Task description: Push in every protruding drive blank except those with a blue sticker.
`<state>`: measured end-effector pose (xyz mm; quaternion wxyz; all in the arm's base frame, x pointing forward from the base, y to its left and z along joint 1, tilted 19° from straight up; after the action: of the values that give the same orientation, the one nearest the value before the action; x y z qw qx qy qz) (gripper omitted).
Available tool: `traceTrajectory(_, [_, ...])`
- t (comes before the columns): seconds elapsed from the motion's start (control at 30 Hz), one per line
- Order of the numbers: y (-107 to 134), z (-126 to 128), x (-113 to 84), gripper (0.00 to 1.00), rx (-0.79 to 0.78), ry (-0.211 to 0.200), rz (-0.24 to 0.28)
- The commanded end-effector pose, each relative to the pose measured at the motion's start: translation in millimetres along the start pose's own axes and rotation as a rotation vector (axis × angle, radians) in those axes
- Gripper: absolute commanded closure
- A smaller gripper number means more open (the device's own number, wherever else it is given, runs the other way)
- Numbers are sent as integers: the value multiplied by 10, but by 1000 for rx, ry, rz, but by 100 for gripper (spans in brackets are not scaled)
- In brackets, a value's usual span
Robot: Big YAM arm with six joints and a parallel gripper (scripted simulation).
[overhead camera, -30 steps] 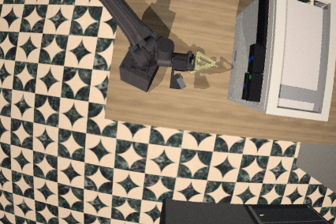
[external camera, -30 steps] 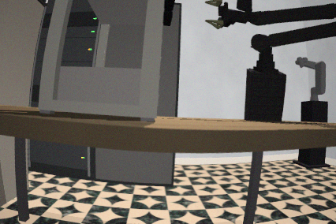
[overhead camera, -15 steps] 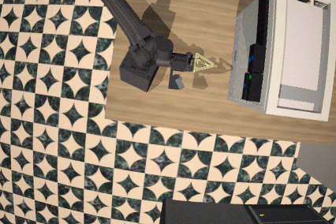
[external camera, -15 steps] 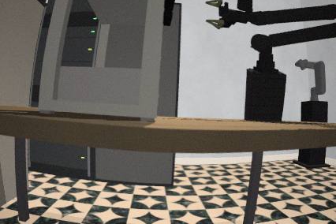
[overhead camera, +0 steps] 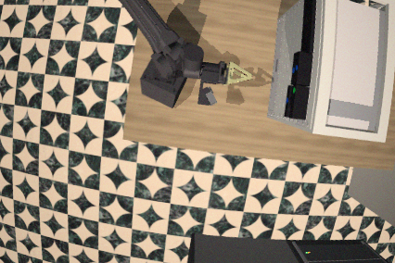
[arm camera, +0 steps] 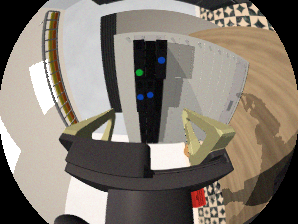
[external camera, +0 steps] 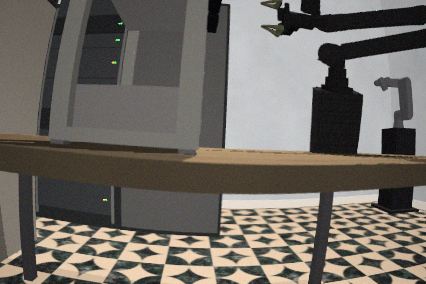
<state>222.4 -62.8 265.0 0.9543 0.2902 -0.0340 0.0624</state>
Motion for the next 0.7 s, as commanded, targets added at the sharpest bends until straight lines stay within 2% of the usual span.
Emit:
traceTrajectory(0.0, [59,126,-4,0,-3,-16,0])
traceTrajectory(0.23, [63,130,-1,0,-3,-16,1])
traceTrajectory(0.33, [126,166,47,0,-10,-10,17])
traceTrajectory(0.43, [210,271,95,0,-42,-26,30])
traceTrajectory(0.67, [292,295,207,0,-50,-40,40])
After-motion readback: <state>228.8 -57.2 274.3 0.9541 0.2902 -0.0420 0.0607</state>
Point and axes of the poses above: the point where the finger pads meet when closed, its own x axis out along the fingers, its own z axis across the jaws, y = z × x, the point moved 4 cm from there along -x, back along the fingers, and after that the axes turned 15 degrees about x, right-handed, at the moved point
